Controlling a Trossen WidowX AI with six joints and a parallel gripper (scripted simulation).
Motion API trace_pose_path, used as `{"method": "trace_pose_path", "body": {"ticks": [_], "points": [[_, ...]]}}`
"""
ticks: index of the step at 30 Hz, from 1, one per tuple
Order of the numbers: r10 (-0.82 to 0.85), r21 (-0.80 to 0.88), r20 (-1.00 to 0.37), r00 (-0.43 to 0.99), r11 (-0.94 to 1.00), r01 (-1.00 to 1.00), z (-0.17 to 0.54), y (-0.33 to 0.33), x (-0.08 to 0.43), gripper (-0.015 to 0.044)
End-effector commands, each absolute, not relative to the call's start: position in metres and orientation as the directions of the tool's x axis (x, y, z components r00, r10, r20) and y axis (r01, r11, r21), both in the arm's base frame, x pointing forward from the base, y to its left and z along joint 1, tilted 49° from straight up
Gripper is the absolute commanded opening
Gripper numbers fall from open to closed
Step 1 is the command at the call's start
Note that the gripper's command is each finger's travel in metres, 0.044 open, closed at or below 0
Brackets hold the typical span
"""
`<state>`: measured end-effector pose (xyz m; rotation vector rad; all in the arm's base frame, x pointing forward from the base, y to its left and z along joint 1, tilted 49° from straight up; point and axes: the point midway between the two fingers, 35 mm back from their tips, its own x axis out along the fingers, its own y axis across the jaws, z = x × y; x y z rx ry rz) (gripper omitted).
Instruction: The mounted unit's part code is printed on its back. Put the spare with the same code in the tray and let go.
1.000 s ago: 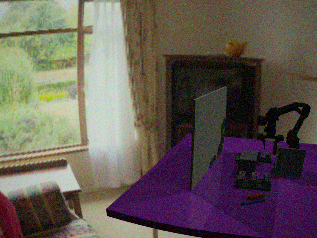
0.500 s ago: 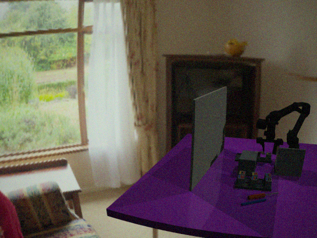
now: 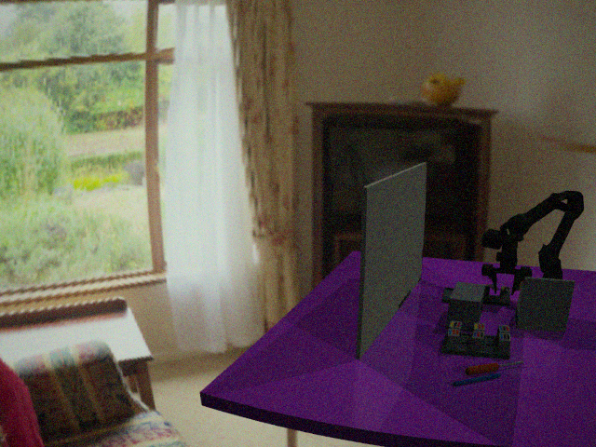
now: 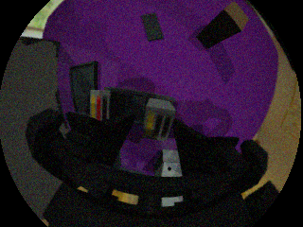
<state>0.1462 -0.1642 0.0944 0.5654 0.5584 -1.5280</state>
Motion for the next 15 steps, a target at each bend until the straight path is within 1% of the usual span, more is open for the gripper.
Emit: {"method": "trace_pose_path", "body": {"ticks": [1,15], "points": [[-0.754,-0.013,-0.656,-0.029,-0.027,1.0,0.0888,-0.1687,0.1434,0.03],[-0.759,-0.014,-0.65,-0.03,-0.027,1.0,0.0856,-0.1748,0.1415,0.03]]}}
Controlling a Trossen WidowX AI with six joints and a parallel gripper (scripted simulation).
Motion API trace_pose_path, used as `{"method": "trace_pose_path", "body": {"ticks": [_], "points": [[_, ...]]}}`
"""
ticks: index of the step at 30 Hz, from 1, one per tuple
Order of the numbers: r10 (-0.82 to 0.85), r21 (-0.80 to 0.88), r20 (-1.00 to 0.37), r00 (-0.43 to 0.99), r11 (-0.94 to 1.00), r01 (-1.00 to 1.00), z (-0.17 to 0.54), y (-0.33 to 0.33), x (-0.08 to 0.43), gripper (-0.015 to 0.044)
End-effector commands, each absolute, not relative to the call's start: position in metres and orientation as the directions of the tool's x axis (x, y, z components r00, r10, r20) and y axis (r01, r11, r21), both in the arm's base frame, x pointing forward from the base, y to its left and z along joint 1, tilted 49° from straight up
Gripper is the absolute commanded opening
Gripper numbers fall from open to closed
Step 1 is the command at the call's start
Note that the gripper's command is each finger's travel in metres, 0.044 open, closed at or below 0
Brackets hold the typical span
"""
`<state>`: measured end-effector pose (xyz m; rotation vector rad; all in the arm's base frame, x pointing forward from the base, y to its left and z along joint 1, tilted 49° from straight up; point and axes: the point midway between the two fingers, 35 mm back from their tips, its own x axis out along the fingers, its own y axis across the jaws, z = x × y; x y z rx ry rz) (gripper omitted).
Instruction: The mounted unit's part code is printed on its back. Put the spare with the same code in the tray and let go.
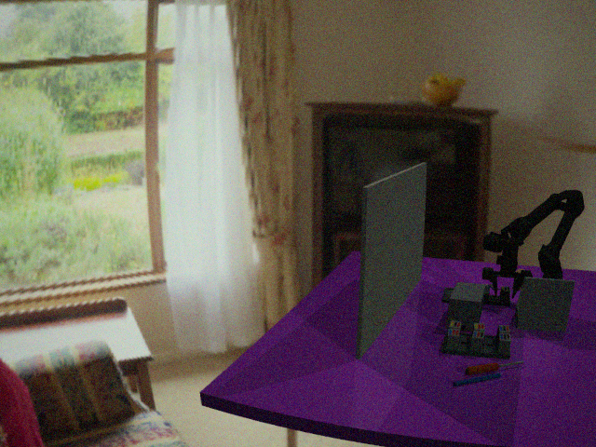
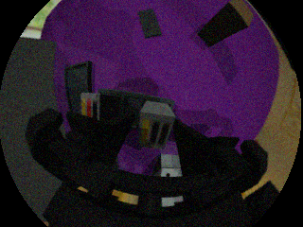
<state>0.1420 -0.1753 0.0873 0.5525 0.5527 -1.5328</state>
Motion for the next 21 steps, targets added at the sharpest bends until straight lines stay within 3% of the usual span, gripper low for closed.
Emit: {"method": "trace_pose_path", "body": {"ticks": [1,4,10,15,19,21], "points": [[-0.759,-0.014,-0.65,-0.03,-0.027,1.0,0.0856,-0.1748,0.1415,0.03],[-0.759,-0.014,-0.65,-0.03,-0.027,1.0,0.0856,-0.1748,0.1415,0.03],[-0.762,-0.013,-0.647,-0.032,-0.031,0.999,0.0868,-0.1753,0.1416,0.0142],[-0.762,-0.013,-0.647,-0.032,-0.031,0.999,0.0868,-0.1753,0.1416,0.0109],[-0.762,-0.013,-0.647,-0.032,-0.031,0.999,0.0868,-0.1753,0.1416,0.0004],[-0.762,-0.013,-0.647,-0.032,-0.031,0.999,0.0868,-0.1753,0.1416,0.0]]}}
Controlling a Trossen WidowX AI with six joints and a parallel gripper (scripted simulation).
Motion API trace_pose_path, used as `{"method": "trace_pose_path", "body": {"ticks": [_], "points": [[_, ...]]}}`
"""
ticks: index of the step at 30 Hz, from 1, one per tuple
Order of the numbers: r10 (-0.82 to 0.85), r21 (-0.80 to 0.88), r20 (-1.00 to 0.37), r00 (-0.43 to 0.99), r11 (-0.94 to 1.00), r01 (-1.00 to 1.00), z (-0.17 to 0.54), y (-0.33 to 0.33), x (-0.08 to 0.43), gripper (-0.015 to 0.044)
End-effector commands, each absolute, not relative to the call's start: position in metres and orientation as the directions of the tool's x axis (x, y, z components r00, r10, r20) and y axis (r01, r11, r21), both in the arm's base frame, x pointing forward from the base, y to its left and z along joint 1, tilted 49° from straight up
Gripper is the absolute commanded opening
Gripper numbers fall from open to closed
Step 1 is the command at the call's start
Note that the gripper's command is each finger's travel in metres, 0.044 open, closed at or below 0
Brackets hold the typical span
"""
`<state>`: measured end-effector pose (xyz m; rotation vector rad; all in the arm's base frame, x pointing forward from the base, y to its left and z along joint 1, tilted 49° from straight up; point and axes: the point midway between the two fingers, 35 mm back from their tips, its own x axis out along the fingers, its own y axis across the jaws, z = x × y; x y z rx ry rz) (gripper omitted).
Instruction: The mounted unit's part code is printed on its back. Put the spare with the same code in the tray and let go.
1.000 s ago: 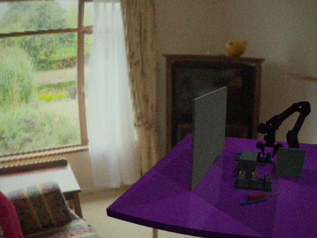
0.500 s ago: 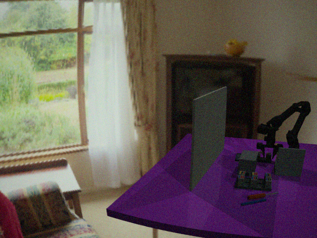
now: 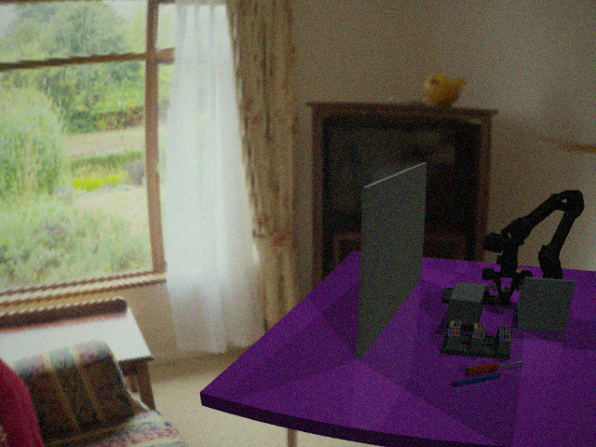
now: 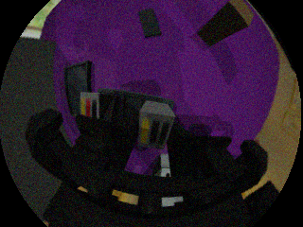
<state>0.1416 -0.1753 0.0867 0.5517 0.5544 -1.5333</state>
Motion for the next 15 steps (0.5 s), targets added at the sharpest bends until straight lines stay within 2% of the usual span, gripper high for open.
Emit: {"method": "trace_pose_path", "body": {"ticks": [1,15], "points": [[-0.762,-0.013,-0.647,-0.032,-0.031,0.999,0.087,-0.175,0.142,0.0],[-0.747,-0.011,-0.664,-0.031,-0.031,0.999,0.099,-0.154,0.147,0.0]]}}
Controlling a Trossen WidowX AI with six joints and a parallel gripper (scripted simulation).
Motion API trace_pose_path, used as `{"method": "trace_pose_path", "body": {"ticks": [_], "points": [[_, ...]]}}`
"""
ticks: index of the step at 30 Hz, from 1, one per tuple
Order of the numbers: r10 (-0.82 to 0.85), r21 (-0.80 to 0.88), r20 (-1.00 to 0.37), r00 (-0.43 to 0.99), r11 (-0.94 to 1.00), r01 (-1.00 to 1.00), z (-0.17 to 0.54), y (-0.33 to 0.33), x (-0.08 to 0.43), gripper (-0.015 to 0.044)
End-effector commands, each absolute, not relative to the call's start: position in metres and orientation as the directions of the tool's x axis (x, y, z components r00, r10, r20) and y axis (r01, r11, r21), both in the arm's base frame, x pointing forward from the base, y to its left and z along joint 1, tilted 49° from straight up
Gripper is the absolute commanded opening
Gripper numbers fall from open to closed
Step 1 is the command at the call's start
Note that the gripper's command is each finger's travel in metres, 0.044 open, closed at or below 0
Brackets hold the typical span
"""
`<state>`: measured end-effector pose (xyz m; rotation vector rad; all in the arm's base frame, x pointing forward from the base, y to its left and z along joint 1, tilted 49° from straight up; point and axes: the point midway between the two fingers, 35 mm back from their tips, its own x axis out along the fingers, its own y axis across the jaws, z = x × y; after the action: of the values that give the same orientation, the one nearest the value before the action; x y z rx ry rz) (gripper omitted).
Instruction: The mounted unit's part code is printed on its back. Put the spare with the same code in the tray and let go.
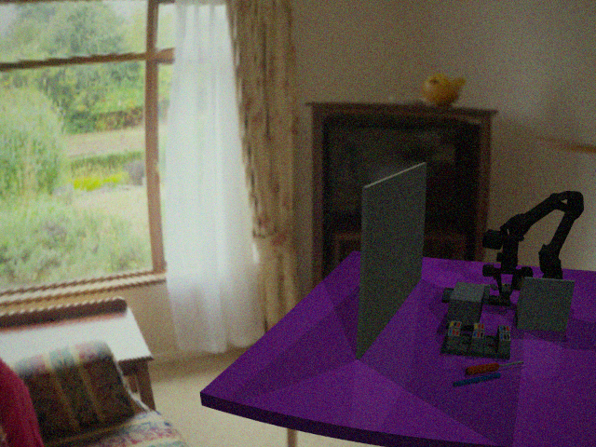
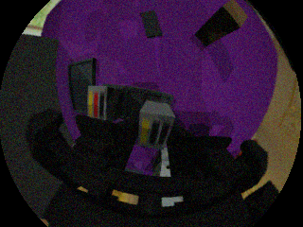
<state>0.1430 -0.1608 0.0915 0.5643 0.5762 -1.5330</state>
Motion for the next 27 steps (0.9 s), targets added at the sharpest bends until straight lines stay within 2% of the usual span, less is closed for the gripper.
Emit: {"method": "trace_pose_path", "body": {"ticks": [1,27], "points": [[-0.746,-0.012,-0.665,-0.031,-0.031,0.999,0.101,-0.151,0.147,0.0],[-0.751,-0.022,-0.659,-0.035,-0.027,0.999,0.143,-0.106,0.141,0.0]]}}
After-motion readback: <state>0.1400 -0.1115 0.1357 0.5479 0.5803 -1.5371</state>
